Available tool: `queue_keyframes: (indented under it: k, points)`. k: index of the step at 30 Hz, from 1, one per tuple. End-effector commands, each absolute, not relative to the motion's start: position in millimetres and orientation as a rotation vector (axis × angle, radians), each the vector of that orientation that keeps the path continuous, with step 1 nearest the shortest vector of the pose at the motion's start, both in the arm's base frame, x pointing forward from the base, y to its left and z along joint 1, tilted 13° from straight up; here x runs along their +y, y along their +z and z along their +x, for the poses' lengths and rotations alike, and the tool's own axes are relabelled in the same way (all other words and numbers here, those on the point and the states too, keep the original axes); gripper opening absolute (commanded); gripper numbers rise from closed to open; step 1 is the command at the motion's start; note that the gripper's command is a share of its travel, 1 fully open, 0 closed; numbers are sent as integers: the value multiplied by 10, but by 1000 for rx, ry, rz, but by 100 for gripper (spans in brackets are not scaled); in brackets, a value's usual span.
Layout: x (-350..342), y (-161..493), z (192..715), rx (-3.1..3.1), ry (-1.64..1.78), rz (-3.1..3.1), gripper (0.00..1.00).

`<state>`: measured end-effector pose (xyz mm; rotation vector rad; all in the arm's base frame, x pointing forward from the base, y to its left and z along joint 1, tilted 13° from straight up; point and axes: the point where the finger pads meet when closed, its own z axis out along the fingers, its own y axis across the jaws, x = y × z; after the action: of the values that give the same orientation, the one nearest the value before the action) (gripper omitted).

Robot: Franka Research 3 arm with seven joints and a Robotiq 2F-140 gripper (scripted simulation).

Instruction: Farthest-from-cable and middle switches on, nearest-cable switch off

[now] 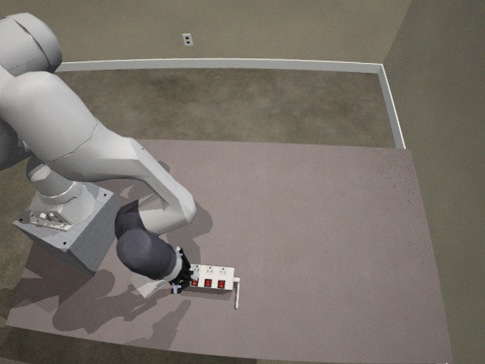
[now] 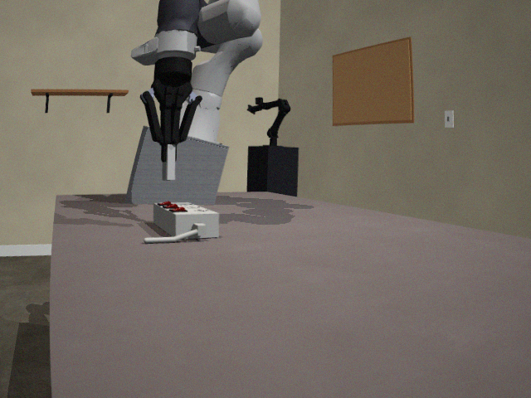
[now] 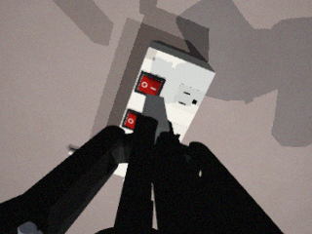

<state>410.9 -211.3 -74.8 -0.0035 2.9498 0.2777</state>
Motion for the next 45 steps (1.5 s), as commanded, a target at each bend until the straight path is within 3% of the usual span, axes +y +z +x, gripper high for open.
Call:
queue_keyframes:
  k: [1, 45]
  points:
    - [-2079, -772, 4105, 3042, 326, 175, 0]
    - [-2017, -1080, 4131, 3042, 326, 175, 0]
